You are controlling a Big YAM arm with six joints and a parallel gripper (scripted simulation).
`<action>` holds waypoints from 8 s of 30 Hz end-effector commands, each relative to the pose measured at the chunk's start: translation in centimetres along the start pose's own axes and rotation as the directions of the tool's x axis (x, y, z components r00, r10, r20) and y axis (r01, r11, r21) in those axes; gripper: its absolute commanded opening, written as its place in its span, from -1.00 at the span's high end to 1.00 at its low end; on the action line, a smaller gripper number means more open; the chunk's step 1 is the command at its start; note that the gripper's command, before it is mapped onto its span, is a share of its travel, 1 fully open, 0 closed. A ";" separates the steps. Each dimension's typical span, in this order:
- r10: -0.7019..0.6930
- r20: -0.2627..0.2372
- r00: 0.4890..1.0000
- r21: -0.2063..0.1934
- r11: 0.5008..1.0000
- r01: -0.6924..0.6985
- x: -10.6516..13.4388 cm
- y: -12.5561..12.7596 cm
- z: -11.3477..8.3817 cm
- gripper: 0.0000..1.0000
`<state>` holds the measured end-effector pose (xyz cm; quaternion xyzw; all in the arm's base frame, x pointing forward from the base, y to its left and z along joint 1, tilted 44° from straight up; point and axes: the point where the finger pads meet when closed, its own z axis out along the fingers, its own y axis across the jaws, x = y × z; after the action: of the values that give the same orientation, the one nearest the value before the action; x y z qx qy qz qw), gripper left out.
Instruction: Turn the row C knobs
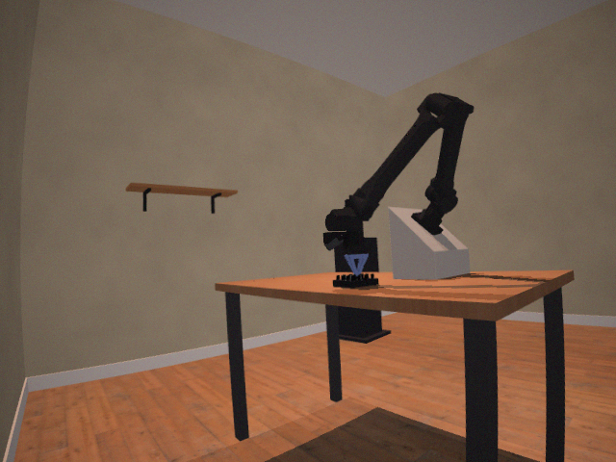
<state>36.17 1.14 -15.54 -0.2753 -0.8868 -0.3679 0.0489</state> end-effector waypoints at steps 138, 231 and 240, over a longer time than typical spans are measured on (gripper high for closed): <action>-0.246 0.005 0.969 -0.017 0.969 0.246 -5.9 1.7 -3.9 0.61; -0.239 0.002 0.971 -0.017 0.971 0.239 -5.8 1.6 -1.0 0.61; -0.239 0.002 0.971 -0.017 0.971 0.239 -5.8 1.6 -1.0 0.61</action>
<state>41.66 -1.59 -15.13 -0.1637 -0.9117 -0.3768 -0.0013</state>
